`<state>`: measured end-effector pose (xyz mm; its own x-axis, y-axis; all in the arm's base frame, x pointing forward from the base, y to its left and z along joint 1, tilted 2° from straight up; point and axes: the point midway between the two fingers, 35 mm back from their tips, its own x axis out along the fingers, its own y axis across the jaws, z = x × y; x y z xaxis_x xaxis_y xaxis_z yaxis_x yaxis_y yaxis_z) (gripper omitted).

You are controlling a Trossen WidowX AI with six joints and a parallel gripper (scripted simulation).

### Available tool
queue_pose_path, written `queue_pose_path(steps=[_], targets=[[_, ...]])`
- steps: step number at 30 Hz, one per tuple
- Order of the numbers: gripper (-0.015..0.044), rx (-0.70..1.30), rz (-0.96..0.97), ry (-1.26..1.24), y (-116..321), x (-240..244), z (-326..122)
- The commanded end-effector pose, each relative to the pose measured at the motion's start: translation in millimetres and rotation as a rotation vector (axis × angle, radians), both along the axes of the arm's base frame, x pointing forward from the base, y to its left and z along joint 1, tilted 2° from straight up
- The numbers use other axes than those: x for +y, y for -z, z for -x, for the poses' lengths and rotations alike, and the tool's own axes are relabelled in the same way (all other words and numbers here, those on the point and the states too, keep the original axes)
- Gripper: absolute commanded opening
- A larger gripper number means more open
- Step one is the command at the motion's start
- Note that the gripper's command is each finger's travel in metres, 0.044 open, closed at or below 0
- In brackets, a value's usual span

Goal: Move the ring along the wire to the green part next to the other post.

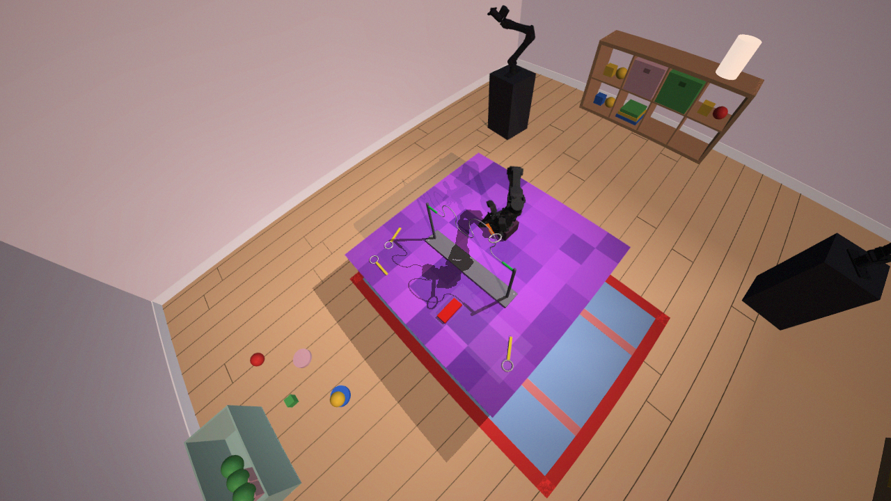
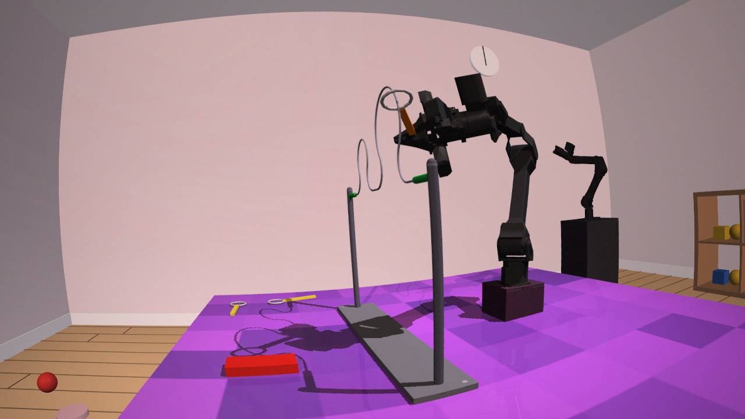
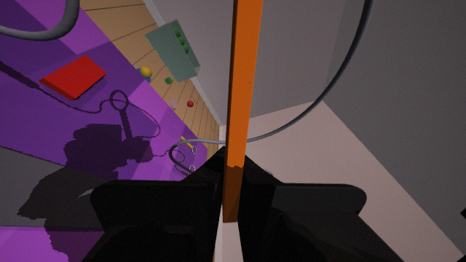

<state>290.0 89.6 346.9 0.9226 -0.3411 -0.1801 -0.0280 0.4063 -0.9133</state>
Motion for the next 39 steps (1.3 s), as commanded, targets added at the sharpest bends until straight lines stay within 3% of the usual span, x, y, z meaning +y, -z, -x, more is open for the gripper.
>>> queue_pose_path(steps=[1,39], targets=[[-0.015,-0.006,0.058,0.001,-0.8,-1.2,0.4],[-0.015,-0.064,0.53,-0.01,-17.6,-3.7,-0.5]])
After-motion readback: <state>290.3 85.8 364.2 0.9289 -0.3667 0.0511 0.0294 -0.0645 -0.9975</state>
